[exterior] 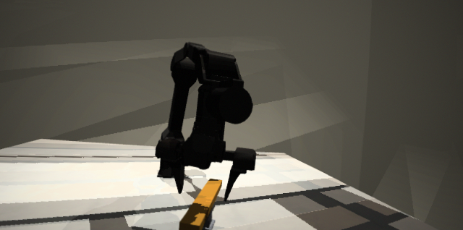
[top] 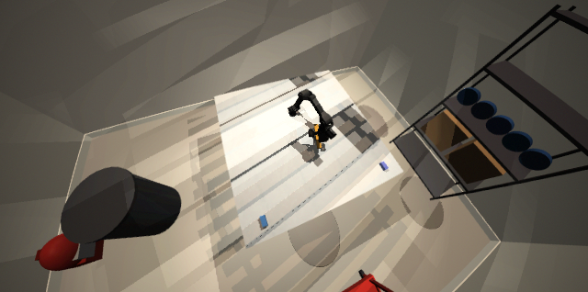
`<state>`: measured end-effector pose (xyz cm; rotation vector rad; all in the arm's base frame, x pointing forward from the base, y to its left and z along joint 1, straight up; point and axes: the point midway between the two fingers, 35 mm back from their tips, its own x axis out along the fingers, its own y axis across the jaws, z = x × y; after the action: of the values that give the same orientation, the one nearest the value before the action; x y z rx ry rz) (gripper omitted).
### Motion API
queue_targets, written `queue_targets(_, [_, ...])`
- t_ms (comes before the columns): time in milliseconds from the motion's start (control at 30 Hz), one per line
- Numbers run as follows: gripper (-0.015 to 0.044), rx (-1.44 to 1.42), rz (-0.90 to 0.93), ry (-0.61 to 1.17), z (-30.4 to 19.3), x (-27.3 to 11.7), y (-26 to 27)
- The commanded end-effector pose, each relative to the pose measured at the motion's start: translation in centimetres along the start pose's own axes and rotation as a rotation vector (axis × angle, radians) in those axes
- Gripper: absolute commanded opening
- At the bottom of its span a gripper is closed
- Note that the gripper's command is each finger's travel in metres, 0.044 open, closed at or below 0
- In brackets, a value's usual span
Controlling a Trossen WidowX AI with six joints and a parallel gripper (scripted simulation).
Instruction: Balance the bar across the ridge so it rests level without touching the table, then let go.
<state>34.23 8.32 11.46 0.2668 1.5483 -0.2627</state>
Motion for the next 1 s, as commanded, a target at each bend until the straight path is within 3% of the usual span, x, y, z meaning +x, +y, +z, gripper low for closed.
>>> queue_targets(0, [0.0440, 0.000, 0.015, -0.022, 0.3, -4.7, 0.2])
queue_targets(133, [0.0440, 0.000, 0.015, -0.021, -0.1, -7.8, 0.0])
queue_targets(967, [0.0440, 0.000, 0.015, -0.021, -0.1, -7.8, 0.0])
